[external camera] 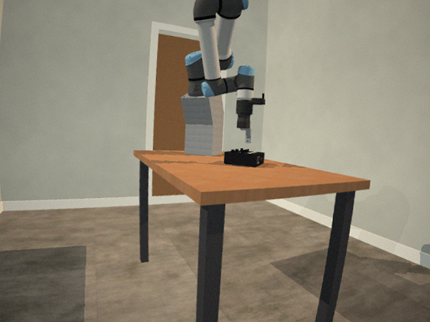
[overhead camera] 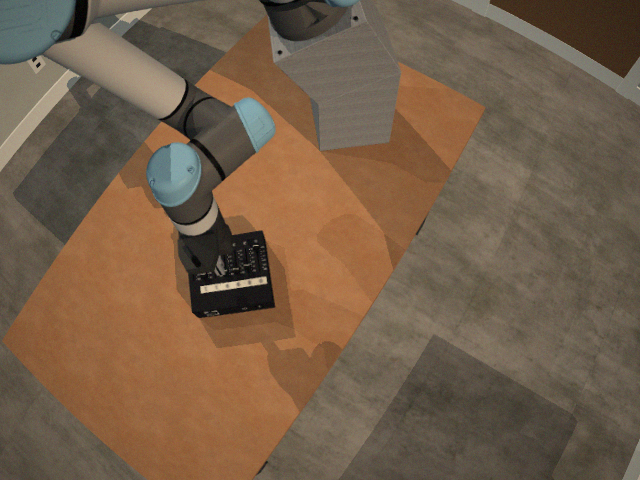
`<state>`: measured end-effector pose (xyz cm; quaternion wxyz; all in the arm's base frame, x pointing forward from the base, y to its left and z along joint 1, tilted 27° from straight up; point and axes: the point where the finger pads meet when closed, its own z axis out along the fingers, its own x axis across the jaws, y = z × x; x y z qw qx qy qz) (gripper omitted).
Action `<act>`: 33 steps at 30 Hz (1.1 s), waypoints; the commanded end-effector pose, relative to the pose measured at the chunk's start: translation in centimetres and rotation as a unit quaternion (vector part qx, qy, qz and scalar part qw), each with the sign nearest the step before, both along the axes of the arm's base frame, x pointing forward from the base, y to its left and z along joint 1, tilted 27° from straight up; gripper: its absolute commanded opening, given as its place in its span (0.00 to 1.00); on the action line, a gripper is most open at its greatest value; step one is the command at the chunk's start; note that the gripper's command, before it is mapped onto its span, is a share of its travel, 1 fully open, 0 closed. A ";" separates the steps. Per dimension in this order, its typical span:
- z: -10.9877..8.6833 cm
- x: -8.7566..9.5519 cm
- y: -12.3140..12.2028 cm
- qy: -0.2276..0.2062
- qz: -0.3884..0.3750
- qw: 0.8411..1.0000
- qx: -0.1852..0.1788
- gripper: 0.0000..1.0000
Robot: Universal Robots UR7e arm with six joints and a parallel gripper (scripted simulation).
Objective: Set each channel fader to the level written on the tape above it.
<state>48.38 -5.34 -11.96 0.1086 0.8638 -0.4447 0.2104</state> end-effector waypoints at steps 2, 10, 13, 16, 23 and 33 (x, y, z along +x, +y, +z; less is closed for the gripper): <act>1.5 2.8 -1.8 0.005 -0.001 1.000 0.002 0.00; 1.9 3.3 -2.2 0.005 -0.001 1.000 0.002 0.00; 1.9 3.3 -2.2 0.005 -0.001 1.000 0.002 0.00; 1.9 3.3 -2.2 0.005 -0.001 1.000 0.002 0.00; 1.9 3.3 -2.2 0.005 -0.001 1.000 0.002 0.00; 1.9 3.3 -2.2 0.005 -0.001 1.000 0.002 0.00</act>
